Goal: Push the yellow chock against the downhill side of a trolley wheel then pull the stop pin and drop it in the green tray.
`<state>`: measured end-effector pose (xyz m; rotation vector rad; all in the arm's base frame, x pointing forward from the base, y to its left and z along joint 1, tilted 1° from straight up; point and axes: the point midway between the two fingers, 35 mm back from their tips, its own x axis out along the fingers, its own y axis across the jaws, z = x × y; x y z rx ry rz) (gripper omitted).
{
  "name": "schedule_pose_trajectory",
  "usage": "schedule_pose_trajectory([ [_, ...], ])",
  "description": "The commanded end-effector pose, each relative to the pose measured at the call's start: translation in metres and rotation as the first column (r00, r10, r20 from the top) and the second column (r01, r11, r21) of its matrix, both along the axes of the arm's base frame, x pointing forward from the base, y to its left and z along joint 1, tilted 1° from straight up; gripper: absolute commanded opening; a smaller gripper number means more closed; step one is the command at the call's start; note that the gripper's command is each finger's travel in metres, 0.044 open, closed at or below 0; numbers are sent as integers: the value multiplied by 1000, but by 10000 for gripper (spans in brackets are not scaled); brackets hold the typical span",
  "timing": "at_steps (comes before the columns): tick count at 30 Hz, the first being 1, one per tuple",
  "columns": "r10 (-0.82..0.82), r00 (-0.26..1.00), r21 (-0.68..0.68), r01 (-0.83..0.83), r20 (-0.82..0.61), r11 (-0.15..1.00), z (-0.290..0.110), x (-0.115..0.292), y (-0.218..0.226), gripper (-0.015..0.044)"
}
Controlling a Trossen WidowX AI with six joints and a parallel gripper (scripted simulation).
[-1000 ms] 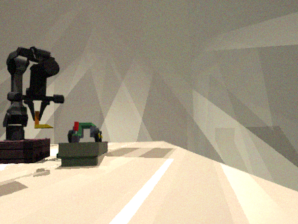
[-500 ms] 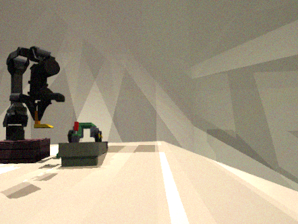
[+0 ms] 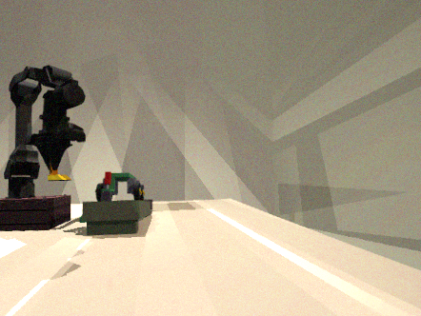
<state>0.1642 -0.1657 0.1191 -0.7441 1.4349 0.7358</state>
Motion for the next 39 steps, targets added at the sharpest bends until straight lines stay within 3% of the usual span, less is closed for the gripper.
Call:
schedule_pose_trajectory([
  [1,-90,996,-2,90,-2,996,1,0,0,0],
  [13,-479,878,3,479,-3,878,1,0,0,0],
  [26,-810,587,6,810,-7,587,1,0,-1,0],
  [29,-853,522,6,853,-8,522,1,0,-1,0],
  [39,-856,517,7,856,-9,517,0,4,11,0],
])
